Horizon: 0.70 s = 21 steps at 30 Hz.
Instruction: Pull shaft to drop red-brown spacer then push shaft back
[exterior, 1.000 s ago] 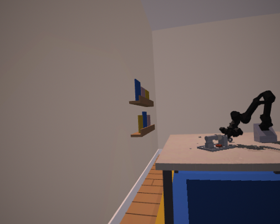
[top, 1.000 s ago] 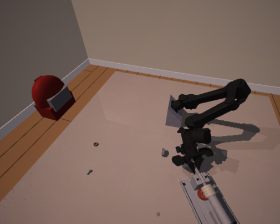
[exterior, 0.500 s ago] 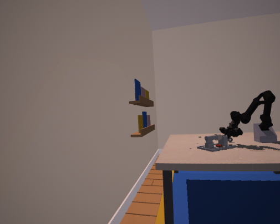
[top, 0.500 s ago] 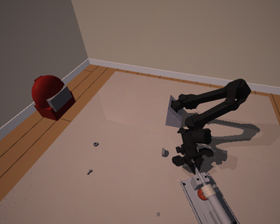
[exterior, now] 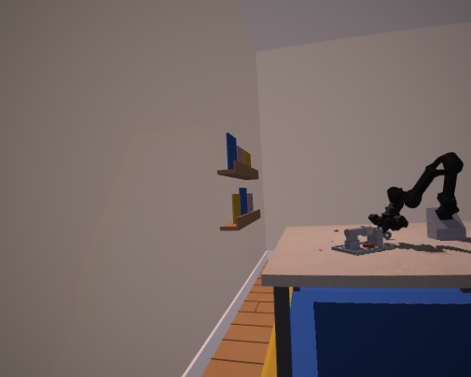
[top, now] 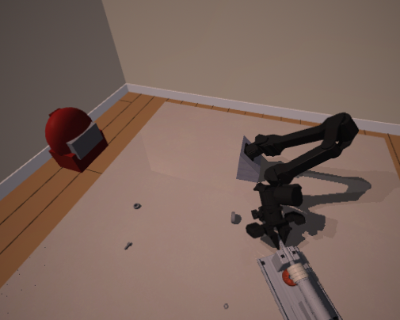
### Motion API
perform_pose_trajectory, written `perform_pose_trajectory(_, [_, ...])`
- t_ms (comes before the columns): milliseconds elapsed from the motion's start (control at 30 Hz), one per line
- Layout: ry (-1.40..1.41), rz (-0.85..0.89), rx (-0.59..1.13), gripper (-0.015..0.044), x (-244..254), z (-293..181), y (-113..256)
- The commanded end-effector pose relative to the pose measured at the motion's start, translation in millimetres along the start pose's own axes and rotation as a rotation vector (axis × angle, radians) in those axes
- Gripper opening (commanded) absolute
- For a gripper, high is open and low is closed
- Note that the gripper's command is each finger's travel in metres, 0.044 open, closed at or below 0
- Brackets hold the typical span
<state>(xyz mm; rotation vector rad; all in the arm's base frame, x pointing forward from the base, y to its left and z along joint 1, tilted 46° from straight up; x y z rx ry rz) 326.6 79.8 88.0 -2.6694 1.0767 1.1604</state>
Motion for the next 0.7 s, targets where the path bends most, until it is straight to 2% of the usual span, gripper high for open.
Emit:
perform_pose_trajectory(0, [0.000,0.004,0.009,0.0000,0.6,-4.0,-1.3])
perform_pose_trajectory(333, [0.000,0.004,0.009,0.0000,0.5,-4.2,-1.5])
perform_pose_trajectory(667, [0.000,0.000,0.000,0.0262,0.0,-0.3,-0.2])
Point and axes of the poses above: the point midway between the two fingers, 35 mm back from their tips, its own y axis back along the fingers, its own x axis across the jaws, z = x × y, the point moved 5 cm from there along y, back along the fingers, and after that the axes turned 4 degrees about -y, right-handed, at the moved point
